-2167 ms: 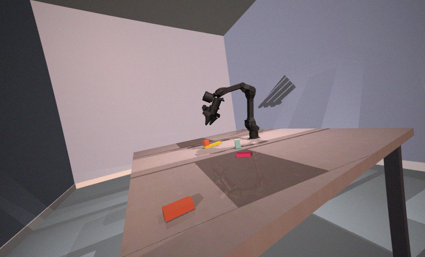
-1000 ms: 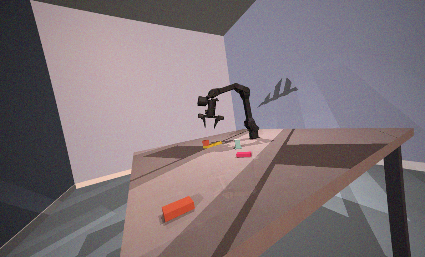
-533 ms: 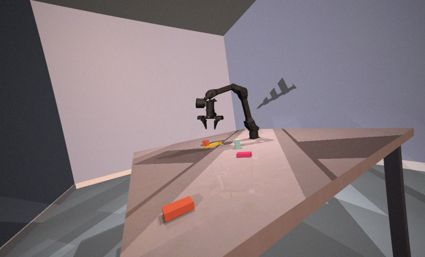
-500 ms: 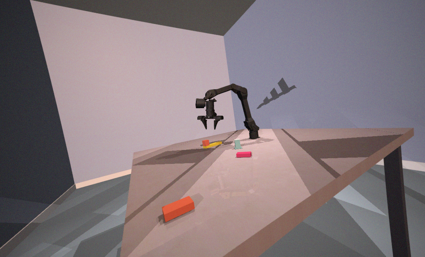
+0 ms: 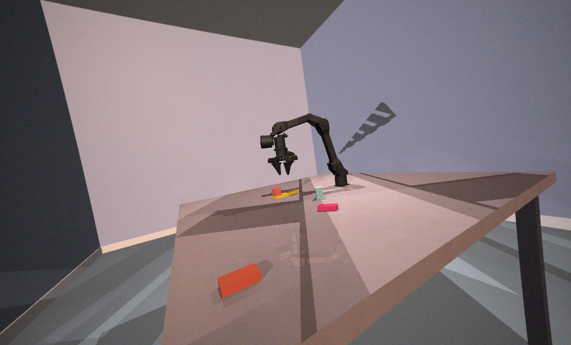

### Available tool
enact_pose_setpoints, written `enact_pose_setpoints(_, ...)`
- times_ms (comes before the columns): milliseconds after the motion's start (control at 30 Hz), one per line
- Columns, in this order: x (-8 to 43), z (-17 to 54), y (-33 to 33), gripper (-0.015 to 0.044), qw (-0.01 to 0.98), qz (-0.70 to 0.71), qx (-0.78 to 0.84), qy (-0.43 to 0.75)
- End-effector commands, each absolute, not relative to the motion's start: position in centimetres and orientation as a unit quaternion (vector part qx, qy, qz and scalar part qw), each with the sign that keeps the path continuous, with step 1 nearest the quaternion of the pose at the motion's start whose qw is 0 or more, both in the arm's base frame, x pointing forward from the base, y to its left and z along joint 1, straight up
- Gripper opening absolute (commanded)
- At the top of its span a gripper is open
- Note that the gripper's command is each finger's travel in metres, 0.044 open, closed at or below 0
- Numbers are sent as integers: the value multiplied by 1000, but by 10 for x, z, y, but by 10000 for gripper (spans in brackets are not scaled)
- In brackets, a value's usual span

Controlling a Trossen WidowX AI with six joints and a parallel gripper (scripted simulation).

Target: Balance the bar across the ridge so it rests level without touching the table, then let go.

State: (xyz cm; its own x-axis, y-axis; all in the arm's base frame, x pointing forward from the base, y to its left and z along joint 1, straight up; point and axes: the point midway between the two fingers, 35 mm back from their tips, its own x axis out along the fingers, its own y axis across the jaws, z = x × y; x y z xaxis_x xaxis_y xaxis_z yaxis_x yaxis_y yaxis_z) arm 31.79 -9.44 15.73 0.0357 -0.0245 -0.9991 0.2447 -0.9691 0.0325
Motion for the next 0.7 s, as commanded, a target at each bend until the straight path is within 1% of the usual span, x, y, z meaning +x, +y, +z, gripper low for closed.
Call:
enact_pose_setpoints(0, 319, 157, -94, 315, 64, -696, 713, 58)
enact_pose_setpoints(233, 320, 150, -94, 315, 64, -696, 713, 58)
enact_pose_setpoints(567, 322, 84, -95, 315, 64, -696, 713, 58)
enact_pose_setpoints(667, 321, 74, -94, 315, 64, -696, 713, 58)
